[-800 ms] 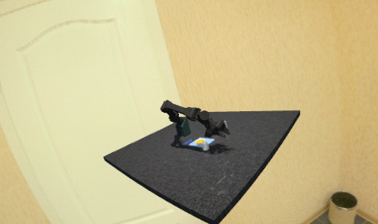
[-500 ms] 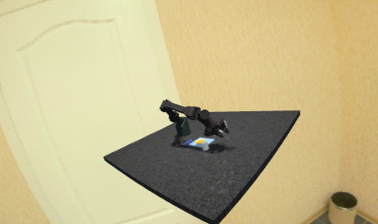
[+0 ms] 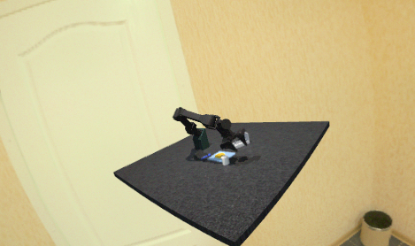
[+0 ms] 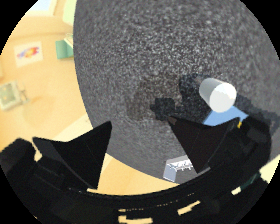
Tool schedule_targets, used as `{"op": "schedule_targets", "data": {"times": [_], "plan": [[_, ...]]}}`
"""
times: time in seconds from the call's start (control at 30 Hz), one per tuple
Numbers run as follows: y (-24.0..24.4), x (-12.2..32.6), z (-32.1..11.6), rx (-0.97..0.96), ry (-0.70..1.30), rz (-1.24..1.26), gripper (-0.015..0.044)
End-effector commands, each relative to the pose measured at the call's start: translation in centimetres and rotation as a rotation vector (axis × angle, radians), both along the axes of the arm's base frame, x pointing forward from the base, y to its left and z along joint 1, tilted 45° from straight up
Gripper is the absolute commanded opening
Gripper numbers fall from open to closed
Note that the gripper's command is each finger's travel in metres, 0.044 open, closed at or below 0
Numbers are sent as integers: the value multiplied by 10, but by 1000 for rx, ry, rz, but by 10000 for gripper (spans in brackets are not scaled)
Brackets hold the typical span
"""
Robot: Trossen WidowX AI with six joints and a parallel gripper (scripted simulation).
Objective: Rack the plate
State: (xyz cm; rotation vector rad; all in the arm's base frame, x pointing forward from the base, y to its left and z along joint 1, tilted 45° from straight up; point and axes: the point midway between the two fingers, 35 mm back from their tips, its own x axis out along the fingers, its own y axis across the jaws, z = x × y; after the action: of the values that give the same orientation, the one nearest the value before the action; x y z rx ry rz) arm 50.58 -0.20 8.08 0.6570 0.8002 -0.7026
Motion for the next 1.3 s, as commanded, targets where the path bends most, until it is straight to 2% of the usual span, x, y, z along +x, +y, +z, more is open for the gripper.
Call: {"op": "schedule_targets", "data": {"times": [0.0,1.27], "plan": [[-4,-19,-7,-91,85,67,400],[-33,-175,-22,-736,893,803,400]]}}
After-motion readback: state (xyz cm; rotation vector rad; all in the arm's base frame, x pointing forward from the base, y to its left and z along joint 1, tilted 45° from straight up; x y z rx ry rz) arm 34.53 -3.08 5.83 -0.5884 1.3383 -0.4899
